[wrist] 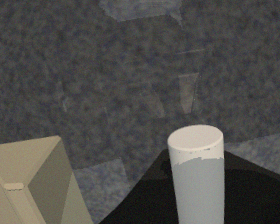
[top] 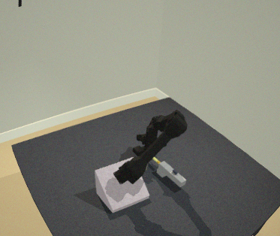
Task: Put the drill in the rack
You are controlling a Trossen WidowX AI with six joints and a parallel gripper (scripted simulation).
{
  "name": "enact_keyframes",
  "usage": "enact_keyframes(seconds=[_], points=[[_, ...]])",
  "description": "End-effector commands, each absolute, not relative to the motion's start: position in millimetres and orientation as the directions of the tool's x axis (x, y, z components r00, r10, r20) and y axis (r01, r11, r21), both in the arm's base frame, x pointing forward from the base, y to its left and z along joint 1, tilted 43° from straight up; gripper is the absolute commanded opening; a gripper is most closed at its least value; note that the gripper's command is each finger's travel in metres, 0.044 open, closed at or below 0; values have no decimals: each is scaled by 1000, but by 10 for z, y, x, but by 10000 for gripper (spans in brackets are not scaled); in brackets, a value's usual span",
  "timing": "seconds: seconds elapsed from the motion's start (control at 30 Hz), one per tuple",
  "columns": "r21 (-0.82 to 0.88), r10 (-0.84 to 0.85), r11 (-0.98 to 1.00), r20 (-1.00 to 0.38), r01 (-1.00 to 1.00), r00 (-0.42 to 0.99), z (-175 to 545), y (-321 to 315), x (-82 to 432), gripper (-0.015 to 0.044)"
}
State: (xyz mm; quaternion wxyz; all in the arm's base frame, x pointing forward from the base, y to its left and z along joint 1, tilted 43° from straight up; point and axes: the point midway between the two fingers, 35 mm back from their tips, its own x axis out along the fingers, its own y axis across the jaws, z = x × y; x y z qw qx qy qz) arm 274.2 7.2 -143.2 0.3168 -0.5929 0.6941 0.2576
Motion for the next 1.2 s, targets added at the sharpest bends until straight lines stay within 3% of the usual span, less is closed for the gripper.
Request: enact_keyframes(seconds=[0.0, 1.17], points=[[-9, -660, 169, -744, -986, -106, -1499, 116, 2722, 0], [-9, -659, 169, -745, -986, -106, -1447, 265, 2750, 0]])
